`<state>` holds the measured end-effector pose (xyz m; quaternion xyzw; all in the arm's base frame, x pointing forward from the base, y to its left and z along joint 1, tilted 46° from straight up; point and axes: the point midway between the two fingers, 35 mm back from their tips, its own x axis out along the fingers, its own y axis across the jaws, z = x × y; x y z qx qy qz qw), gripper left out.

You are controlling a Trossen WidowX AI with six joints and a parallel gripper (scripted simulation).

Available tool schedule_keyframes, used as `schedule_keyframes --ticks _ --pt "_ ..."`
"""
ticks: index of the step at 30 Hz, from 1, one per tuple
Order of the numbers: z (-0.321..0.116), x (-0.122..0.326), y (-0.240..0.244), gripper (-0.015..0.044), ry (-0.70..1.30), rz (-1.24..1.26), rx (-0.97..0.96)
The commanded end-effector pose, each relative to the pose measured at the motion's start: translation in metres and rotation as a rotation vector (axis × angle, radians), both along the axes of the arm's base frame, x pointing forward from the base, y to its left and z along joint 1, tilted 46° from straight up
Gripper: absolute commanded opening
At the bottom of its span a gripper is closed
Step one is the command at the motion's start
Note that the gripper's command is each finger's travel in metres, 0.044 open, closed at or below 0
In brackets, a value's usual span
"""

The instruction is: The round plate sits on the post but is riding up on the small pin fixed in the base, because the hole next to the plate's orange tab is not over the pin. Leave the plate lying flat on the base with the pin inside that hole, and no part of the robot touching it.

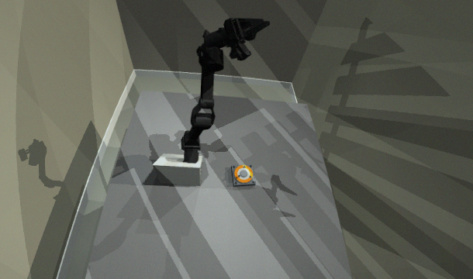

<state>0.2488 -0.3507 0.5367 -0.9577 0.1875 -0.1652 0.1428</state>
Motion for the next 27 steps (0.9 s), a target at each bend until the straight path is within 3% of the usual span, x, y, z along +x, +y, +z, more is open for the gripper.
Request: schedule_keyframes --ticks 1,4,9,15,27 --pt "0.004 -0.005 0.001 0.0374 -0.006 -0.014 -0.018" --pt "0.054 -0.057 0.021 0.0295 -0.071 -0.171 -0.223" --pt "0.085 -0.092 0.045 0.0164 -0.109 -0.283 -0.372" --pt "0.136 -0.150 0.120 0.0006 -0.164 -0.509 -0.696" --pt "0.183 -0.198 0.303 0.0000 -0.262 -0.899 -1.323"
